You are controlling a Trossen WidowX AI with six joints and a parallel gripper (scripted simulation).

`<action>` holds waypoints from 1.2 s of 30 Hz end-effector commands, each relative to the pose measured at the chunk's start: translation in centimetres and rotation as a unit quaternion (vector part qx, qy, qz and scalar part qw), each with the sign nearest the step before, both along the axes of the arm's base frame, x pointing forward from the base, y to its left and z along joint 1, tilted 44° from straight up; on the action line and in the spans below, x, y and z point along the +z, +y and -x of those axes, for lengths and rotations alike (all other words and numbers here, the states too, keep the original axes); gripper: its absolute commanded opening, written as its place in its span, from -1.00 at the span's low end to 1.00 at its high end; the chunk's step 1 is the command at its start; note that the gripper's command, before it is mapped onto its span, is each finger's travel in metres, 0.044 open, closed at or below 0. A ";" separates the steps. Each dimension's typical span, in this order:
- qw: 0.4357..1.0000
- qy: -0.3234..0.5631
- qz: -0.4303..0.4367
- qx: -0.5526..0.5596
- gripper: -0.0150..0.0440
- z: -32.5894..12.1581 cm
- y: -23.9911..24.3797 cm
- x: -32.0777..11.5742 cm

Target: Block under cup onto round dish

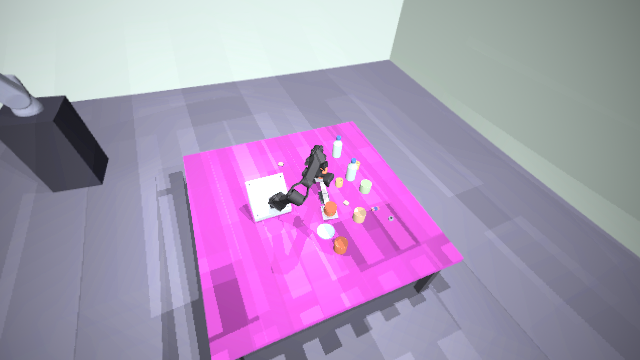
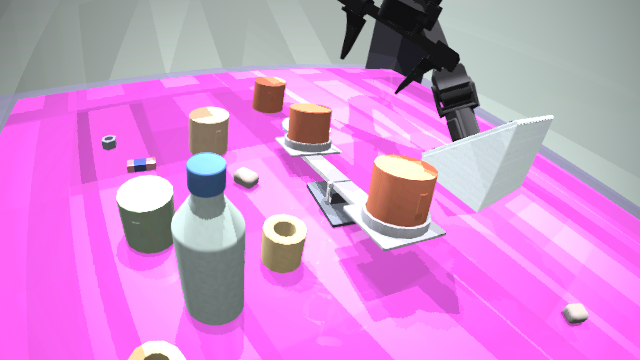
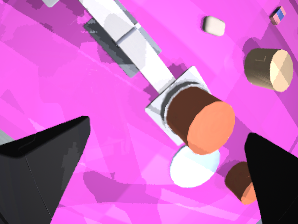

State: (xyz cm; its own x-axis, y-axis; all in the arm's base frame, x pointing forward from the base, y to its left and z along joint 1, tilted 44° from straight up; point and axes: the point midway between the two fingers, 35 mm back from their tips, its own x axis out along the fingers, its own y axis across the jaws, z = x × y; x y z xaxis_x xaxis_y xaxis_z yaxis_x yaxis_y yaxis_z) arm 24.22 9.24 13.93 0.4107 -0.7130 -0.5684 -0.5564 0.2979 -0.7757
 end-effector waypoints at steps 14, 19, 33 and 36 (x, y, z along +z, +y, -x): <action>0.963 0.255 0.040 0.078 1.00 -3.4 -6.2 1.6; 0.939 0.323 0.042 0.111 1.00 -4.1 -8.3 2.1; 0.914 0.378 0.040 0.144 1.00 -4.7 -11.3 1.6; 0.914 0.378 0.040 0.144 1.00 -4.7 -11.4 1.5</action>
